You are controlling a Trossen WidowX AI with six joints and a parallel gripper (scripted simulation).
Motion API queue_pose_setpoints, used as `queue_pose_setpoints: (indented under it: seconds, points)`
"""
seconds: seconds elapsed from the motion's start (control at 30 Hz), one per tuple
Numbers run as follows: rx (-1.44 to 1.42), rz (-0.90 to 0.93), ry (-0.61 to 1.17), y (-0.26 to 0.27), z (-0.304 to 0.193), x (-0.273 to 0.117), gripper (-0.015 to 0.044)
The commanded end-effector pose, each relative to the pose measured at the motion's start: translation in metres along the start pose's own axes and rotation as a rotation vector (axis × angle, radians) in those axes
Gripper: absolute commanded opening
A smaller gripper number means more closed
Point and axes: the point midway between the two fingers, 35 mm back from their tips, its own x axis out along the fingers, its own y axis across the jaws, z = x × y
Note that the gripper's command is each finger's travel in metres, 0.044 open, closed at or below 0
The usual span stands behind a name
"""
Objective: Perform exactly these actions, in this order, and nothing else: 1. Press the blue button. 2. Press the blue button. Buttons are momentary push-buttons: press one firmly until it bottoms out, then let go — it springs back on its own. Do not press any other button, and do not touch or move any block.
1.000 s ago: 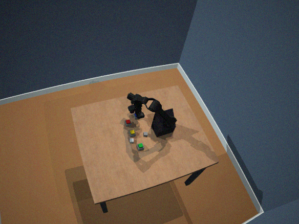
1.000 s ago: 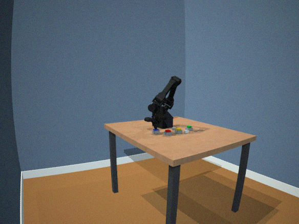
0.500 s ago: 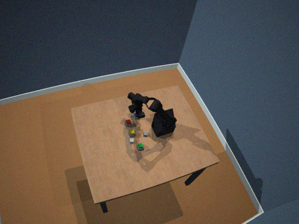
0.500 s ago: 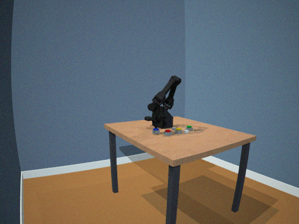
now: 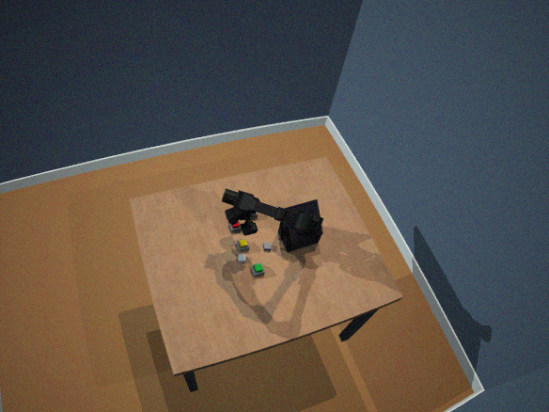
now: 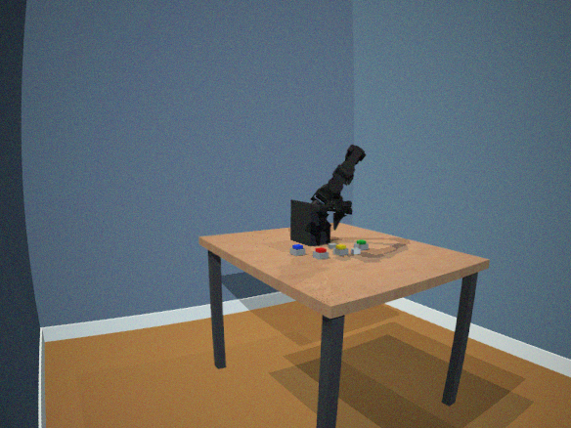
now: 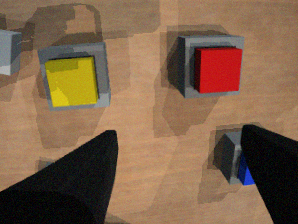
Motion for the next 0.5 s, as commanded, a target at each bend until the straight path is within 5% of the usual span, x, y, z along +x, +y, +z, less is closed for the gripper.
queue_pose_setpoints:
  seconds: [0.0,0.07,0.47]
  points:
    - [0.016,0.011,-0.003,0.062,0.015,-0.012,0.0361]
    - [0.016,0.019,-0.011,0.100,0.021,-0.020,0.0400]
    - [0.008,0.146,0.006,0.292,-0.031,-0.056,0.0400]
